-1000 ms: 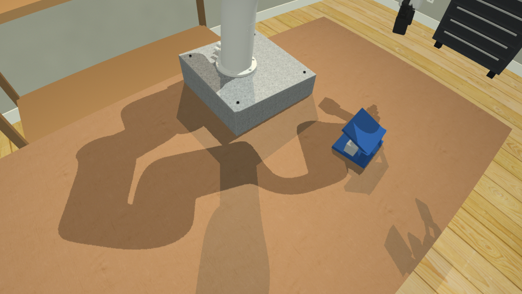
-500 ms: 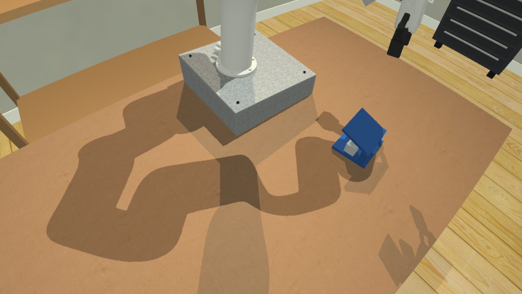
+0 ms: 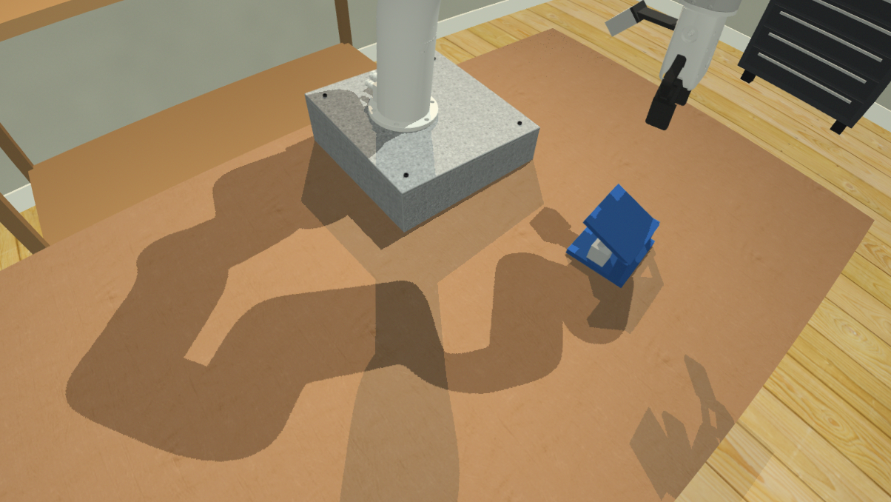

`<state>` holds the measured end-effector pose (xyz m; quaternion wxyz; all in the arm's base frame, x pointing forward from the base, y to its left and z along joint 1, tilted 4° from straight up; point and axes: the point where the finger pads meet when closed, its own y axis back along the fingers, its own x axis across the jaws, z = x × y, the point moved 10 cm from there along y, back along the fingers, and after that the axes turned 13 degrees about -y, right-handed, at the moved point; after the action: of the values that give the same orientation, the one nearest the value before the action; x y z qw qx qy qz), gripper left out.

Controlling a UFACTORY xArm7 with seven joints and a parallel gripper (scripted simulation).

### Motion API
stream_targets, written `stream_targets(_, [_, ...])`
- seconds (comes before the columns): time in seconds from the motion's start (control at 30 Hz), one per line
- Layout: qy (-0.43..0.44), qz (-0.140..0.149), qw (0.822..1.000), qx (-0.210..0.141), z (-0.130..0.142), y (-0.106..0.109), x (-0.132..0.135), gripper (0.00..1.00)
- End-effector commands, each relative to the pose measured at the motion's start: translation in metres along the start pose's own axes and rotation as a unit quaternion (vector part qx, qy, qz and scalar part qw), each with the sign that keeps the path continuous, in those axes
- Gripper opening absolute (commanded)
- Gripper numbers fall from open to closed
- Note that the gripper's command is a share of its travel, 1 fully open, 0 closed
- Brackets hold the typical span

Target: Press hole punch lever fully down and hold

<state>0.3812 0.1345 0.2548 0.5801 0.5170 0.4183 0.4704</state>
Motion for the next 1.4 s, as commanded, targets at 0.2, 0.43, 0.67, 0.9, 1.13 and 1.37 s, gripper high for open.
stream_targets(0.2, [-0.001, 0.004, 1.0, 0.002, 0.006, -0.006, -0.01, 1.0])
stream_targets(0.43, [-0.015, 0.012, 1.0, 0.016, 0.013, -0.029, -0.051, 1.0])
stream_targets(0.67, [-0.015, 0.012, 1.0, 0.016, 0.013, -0.029, -0.051, 1.0])
stream_targets(0.9, [-0.024, 0.018, 0.999, 0.025, 0.014, -0.045, -0.079, 1.0])
stream_targets(1.13, [-0.024, 0.018, 0.999, 0.025, 0.014, -0.045, -0.079, 1.0])
stream_targets(1.37, [-0.024, 0.018, 0.999, 0.025, 0.014, -0.045, -0.079, 1.0])
